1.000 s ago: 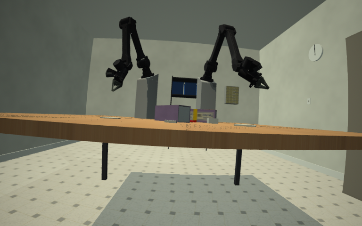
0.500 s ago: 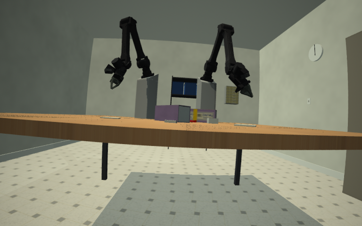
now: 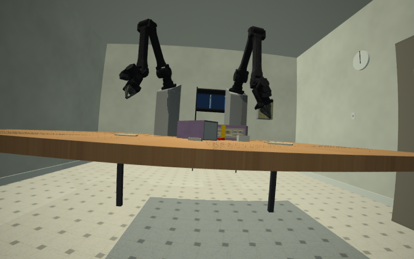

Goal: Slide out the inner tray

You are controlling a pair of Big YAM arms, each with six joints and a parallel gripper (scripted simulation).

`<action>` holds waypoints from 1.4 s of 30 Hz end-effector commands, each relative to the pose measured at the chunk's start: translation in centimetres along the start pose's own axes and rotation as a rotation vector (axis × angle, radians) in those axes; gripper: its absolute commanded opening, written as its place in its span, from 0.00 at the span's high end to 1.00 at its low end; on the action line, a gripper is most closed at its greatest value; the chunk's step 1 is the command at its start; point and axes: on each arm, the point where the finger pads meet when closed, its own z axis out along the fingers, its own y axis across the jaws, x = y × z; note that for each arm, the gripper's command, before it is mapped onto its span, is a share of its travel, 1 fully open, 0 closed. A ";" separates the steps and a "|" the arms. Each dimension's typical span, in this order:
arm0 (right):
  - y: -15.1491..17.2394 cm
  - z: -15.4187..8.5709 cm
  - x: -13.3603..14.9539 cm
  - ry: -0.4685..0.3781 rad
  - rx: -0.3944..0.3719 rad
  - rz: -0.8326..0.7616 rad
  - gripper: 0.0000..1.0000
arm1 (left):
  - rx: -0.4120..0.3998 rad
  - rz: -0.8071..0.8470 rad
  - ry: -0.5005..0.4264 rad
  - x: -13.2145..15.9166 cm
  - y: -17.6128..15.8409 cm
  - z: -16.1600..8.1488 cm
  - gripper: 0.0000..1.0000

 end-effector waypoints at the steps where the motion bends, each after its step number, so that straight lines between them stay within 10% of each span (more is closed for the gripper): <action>1: 0.7 -0.1 -3.8 -0.082 -0.028 -0.120 1.00 | 0.042 -0.004 0.019 0.9 -1.2 -1.9 1.00; 24: 2.3 -0.8 -6.6 -0.152 -0.127 -0.610 1.00 | 0.323 0.059 0.301 16.1 -8.0 -9.1 1.00; 33: 3.0 -0.9 -5.9 -0.147 -0.157 -0.613 1.00 | 0.352 0.055 0.279 15.7 -8.1 -9.1 1.00; 35: 3.4 -1.3 -8.3 -0.198 -0.146 -0.592 1.00 | 0.368 0.111 0.392 20.6 -8.9 -10.0 1.00; 37: 3.2 -1.3 -7.6 -0.181 -0.147 -0.590 1.00 | 0.367 0.107 0.382 20.4 -8.9 -9.8 1.00; 38: 3.0 -0.8 -2.8 -0.097 -0.170 -0.591 1.00 | 0.367 0.105 0.378 20.3 -8.9 -9.8 1.00; 42: 4.4 0.1 -2.4 -0.112 -0.199 -0.648 1.00 | 0.366 0.096 0.354 18.9 -9.0 -9.3 1.00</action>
